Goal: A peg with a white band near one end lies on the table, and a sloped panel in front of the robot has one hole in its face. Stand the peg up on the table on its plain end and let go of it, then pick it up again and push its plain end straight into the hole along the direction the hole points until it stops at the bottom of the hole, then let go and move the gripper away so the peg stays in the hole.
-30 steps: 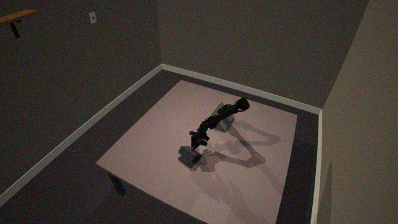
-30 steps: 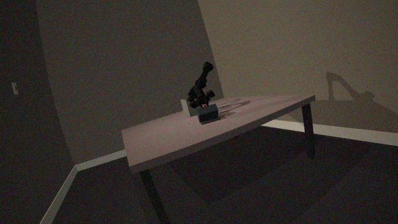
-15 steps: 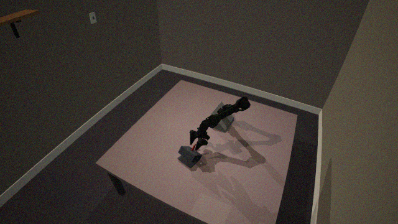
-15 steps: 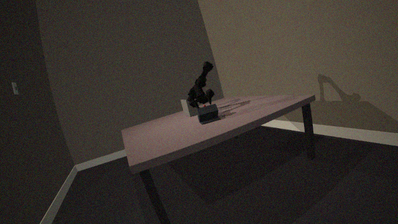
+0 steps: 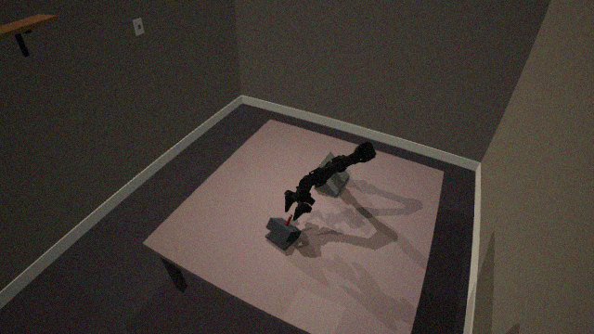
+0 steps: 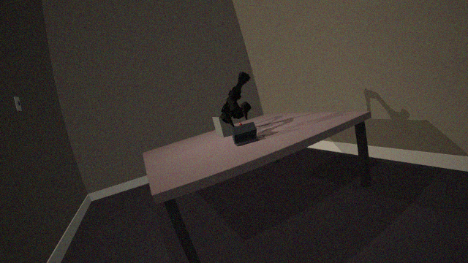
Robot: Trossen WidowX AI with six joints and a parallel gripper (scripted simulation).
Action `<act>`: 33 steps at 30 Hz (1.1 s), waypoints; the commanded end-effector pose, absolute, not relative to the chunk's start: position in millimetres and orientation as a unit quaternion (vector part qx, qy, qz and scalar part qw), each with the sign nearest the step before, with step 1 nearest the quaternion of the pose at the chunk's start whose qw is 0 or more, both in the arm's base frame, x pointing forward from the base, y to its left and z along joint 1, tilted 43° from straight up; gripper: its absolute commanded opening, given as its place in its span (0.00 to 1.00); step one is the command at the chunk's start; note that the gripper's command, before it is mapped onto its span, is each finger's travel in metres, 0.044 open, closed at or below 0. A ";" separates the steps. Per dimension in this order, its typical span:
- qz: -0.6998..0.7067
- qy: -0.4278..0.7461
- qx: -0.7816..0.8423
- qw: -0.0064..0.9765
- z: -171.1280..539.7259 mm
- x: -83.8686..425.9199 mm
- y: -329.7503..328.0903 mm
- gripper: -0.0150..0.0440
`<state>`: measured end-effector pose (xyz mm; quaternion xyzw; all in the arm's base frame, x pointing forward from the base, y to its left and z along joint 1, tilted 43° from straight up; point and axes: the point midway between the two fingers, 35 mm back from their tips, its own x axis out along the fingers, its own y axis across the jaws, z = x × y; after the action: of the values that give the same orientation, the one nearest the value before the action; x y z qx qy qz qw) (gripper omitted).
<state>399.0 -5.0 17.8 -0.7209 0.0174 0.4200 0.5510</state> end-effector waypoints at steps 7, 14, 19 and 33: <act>0.421 0.016 -0.721 0.550 26.8 389.8 -12.1 1.00; 0.420 0.017 -0.721 0.550 33.2 384.0 -17.2 1.00; 0.420 0.017 -0.721 0.550 37.6 379.8 -20.7 1.00; 0.418 0.018 -0.722 0.551 49.9 367.7 -30.3 1.00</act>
<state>371.0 -28.5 47.0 -0.7213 0.0204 0.4182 0.5517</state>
